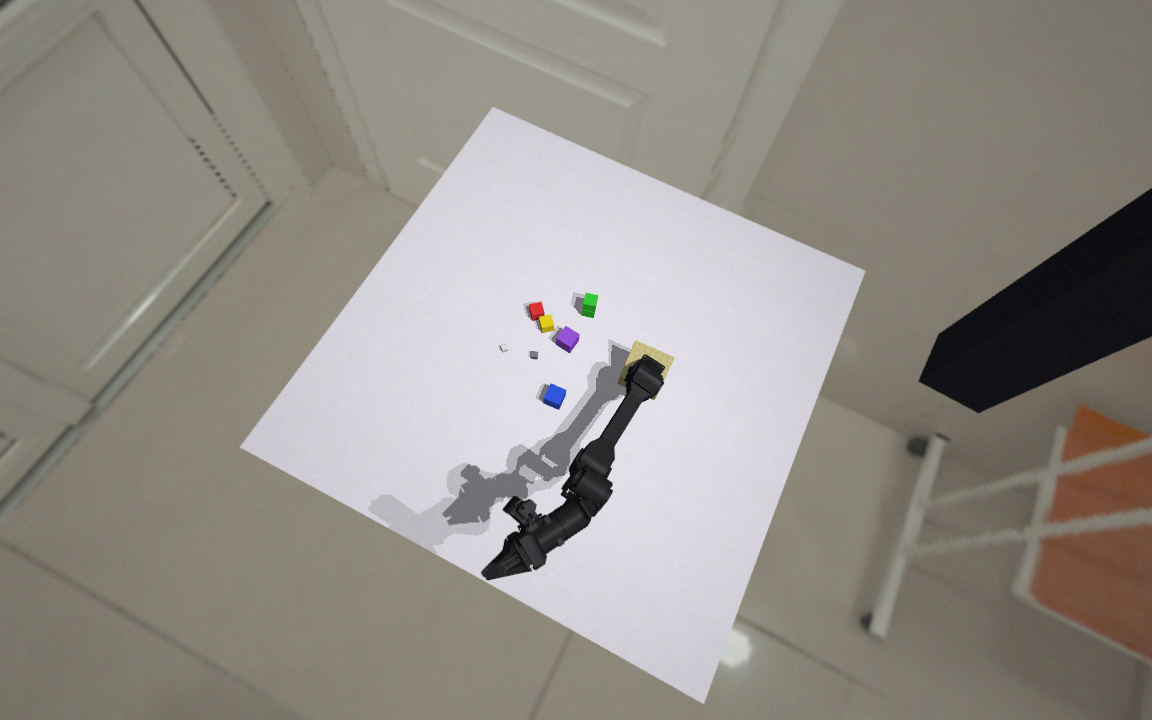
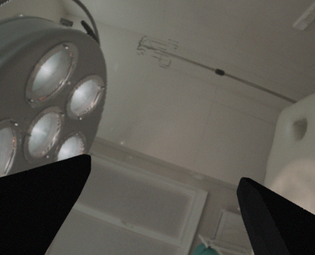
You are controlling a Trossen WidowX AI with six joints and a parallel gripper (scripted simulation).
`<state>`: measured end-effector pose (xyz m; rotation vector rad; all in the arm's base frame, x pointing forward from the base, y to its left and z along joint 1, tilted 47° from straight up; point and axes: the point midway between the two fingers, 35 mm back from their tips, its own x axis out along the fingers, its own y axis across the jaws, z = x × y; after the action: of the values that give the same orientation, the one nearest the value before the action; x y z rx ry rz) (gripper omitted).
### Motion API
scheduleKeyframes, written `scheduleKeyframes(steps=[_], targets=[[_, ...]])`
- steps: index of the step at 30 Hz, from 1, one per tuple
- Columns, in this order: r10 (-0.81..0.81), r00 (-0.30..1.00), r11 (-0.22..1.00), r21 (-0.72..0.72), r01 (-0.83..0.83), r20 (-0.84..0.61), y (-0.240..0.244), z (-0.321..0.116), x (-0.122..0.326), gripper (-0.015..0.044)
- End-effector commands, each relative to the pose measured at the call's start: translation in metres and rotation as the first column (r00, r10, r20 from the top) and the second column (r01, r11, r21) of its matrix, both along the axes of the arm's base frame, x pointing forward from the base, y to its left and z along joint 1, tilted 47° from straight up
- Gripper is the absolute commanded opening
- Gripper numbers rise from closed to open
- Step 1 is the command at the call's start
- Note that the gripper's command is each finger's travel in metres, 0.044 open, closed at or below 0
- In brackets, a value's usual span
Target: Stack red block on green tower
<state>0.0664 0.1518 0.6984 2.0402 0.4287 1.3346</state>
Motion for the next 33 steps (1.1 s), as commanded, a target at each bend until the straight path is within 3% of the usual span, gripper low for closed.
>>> scheduleKeyframes(steps=[1,9,16,21,26,33], targets=[[0.007,1.000,1.000,0.014,-0.006,-0.003,-0.003,0.002,-0.001,0.0426],[0.280,0.959,0.847,0.485,-0.220,-0.054,-0.135,0.038,-0.002,0.0440],[0.554,0.832,0.473,0.805,-0.358,0.044,-0.250,0.034,0.028,0.0440],[0.631,0.768,0.291,0.885,-0.362,0.107,-0.292,0.022,0.049,0.0440],[0.731,0.633,-0.069,0.951,-0.302,0.254,-0.360,-0.014,0.103,0.0440],[0.751,0.506,-0.412,0.900,-0.142,0.423,-0.406,-0.067,0.170,0.0440]])
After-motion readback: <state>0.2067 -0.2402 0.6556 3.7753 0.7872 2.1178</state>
